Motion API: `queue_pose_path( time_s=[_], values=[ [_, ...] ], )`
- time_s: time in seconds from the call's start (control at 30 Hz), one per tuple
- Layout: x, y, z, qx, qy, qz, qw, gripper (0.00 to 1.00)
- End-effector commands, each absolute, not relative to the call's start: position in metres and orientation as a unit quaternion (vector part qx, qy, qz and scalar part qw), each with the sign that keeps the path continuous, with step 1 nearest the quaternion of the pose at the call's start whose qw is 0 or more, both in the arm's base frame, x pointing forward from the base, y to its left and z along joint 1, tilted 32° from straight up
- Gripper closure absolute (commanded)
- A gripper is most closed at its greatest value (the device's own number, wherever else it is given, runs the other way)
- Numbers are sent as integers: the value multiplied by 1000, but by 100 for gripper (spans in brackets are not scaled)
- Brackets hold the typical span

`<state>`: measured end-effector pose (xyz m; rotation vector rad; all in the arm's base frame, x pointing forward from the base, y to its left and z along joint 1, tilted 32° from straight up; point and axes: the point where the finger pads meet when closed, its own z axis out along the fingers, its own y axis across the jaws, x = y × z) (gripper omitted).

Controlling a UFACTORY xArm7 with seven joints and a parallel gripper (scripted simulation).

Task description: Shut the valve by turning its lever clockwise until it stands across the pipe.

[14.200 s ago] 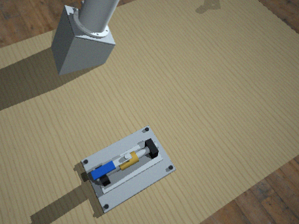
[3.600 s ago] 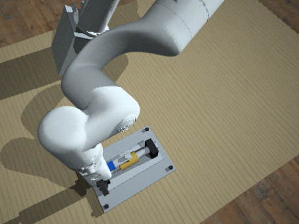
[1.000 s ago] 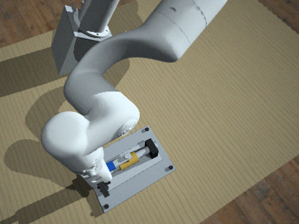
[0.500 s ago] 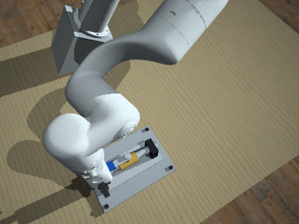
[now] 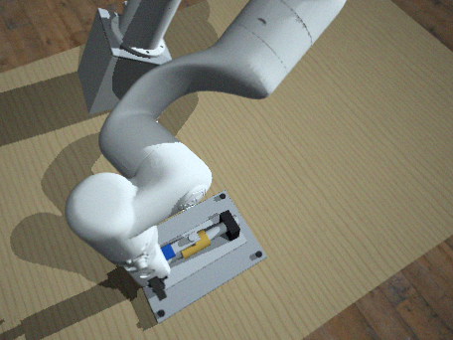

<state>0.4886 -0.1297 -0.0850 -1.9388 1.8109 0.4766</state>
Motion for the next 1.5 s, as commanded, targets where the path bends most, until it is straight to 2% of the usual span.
queue_pose_path(
  time_s=[0.0, 0.13, 0.17, 1.47],
  values=[
    [490, -132, -84, -701, 656, 170, 221, 32],
    [490, -132, -84, -701, 656, 170, 221, 32],
    [490, -132, -84, -701, 656, 170, 221, 100],
    [490, -132, -84, -701, 656, 170, 221, 100]
  ],
)
